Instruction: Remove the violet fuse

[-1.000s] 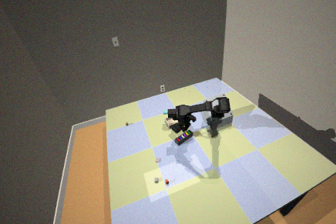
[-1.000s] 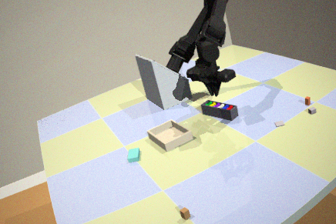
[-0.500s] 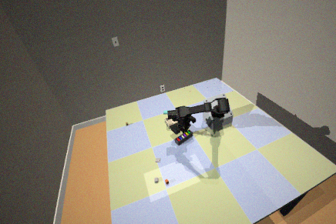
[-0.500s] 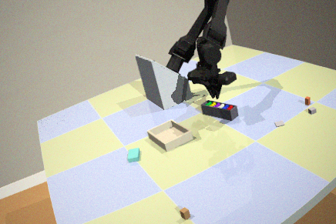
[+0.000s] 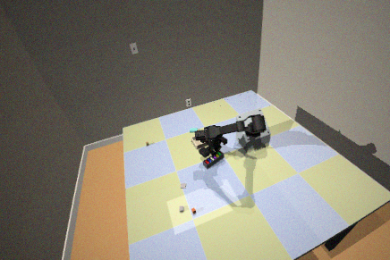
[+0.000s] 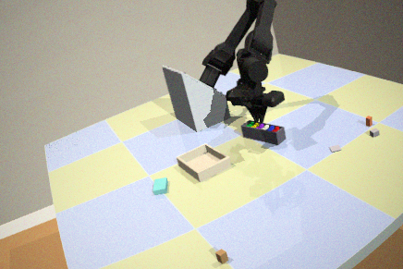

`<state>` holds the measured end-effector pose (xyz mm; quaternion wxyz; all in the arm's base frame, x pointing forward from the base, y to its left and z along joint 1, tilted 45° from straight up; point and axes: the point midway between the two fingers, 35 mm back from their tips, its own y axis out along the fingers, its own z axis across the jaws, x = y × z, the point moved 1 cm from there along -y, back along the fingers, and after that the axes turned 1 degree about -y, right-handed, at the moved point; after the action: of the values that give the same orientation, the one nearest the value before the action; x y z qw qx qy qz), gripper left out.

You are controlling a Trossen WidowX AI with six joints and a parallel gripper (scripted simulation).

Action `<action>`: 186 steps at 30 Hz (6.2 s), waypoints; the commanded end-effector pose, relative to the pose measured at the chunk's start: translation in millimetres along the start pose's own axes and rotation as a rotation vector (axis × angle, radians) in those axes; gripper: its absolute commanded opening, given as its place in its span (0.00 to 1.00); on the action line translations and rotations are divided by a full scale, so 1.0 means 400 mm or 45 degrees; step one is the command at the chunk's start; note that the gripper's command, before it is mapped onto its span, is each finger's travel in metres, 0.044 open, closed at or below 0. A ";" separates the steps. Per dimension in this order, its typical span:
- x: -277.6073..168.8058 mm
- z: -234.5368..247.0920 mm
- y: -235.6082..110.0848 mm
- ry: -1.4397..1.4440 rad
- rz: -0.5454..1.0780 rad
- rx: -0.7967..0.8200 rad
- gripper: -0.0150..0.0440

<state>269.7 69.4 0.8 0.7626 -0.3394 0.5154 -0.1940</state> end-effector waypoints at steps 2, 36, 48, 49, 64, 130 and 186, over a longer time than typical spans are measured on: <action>-0.001 -0.005 0.016 0.014 0.009 -0.003 0.38; -0.002 -0.004 0.040 0.005 0.004 -0.004 0.33; -0.001 -0.004 0.038 0.005 0.004 -0.004 0.25; -0.001 -0.004 0.037 0.005 0.004 -0.004 0.25; 0.000 -0.003 0.019 0.007 0.004 -0.004 0.25; 0.001 -0.004 -0.069 0.014 0.007 -0.004 0.25; 0.492 -0.136 -0.119 0.010 -0.014 -0.006 0.25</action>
<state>303.1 -96.8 -92.0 0.7578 -0.3427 0.5174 -0.2016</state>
